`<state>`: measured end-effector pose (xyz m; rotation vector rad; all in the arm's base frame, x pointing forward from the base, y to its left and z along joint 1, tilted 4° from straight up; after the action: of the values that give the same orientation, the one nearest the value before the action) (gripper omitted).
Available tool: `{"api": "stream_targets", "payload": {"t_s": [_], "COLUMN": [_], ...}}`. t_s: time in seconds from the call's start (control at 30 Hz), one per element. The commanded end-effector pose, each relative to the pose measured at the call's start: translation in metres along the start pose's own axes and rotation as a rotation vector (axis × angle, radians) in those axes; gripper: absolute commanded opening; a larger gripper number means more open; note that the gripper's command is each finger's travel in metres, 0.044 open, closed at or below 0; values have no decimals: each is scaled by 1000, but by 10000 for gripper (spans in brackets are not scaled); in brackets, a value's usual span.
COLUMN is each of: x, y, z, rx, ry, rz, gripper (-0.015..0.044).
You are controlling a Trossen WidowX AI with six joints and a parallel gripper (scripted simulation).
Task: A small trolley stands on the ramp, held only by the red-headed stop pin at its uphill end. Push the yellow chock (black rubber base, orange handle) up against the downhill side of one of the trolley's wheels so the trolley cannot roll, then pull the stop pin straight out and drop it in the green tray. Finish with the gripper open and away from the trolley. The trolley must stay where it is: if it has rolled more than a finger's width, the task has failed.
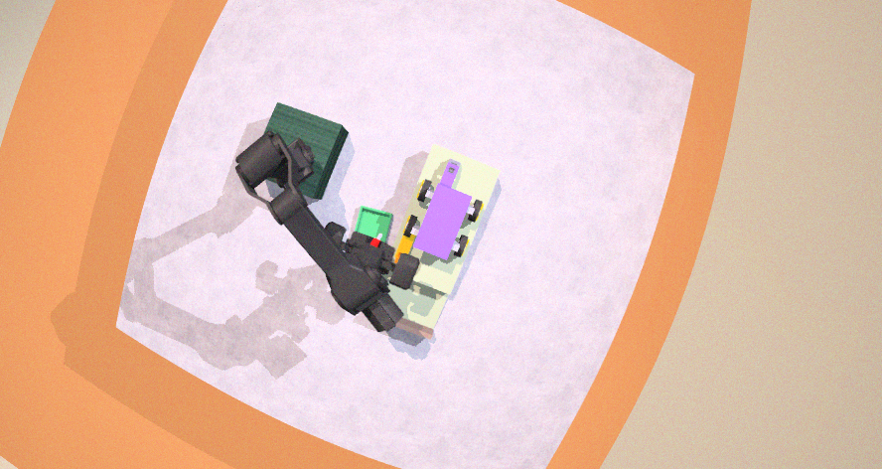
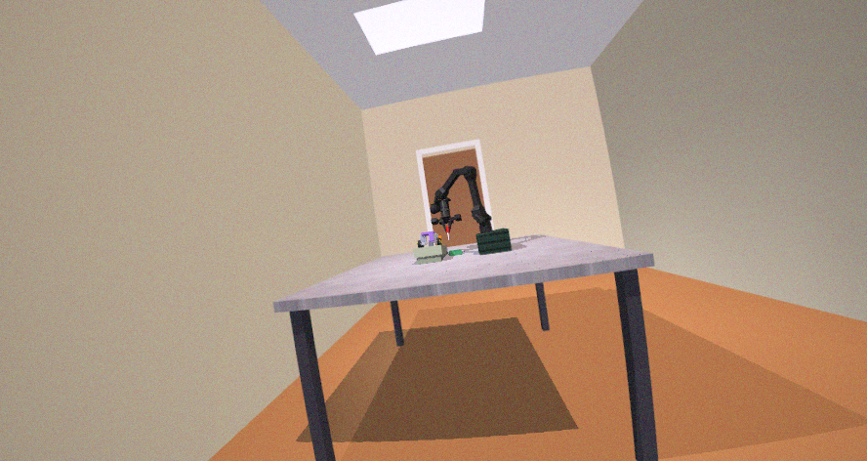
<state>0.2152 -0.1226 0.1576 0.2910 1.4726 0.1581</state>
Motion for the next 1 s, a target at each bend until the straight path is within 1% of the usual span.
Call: {"api": "stream_targets", "payload": {"t_s": [0.0,0.97], "x": [-1,2], "y": [-1,20], "z": [0,-2], "rx": [80,930], "ry": [-5,-110], "rz": [-21,-171], "gripper": [0,0]}}
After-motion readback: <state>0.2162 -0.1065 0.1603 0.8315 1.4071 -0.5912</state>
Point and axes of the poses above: the point midway between the two fingers, 35 mm back from their tips, its own x axis out along the fingers, its own z axis across the jaws, y = z × x, the point moved 8 cm from there along -x, back along the fingers, and after that the axes turned 4 degrees about x, right-handed, at the moved point
